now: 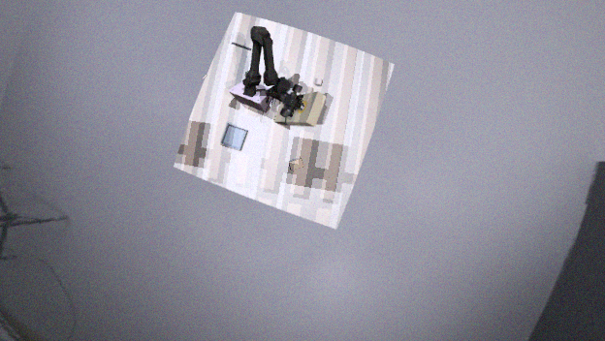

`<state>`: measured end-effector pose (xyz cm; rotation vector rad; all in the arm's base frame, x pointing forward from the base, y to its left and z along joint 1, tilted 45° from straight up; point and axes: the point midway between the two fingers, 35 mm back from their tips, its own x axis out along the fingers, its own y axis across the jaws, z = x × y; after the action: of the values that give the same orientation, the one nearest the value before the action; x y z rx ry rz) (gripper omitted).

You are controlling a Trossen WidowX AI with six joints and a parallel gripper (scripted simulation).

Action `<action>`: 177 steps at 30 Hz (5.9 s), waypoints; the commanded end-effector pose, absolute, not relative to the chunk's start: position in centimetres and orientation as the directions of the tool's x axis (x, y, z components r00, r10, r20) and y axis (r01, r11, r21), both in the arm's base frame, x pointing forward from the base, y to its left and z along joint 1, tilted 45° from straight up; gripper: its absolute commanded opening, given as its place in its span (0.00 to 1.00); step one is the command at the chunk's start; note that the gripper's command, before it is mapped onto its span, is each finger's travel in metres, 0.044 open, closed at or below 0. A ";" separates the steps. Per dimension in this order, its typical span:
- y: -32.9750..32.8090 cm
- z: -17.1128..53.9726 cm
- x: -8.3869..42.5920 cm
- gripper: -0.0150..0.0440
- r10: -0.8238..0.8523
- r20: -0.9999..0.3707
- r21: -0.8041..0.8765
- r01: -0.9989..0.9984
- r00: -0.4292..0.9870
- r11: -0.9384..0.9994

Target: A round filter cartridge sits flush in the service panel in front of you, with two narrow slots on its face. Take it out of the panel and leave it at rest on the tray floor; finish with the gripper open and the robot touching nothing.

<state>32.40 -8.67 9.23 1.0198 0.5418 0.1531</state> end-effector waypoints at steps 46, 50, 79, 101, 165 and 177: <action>-8.1 8.8 33.3 0.25 0.378 -0.362 0.684 -0.033 0.852 0.729; -8.0 8.8 33.3 0.25 0.379 -0.362 0.592 -0.104 0.852 0.799; -8.0 8.8 33.3 0.25 0.379 -0.362 -0.286 -0.488 0.852 0.825; -11.0 11.3 27.0 0.25 0.379 -0.369 -0.220 -0.476 0.849 0.852; -14.8 15.1 26.6 0.72 0.373 -0.370 -0.229 -0.473 0.850 0.851; -10.8 9.7 24.7 0.77 0.518 -0.535 0.496 -0.249 0.667 0.832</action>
<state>25.85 -13.70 13.43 0.0577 0.5109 0.4544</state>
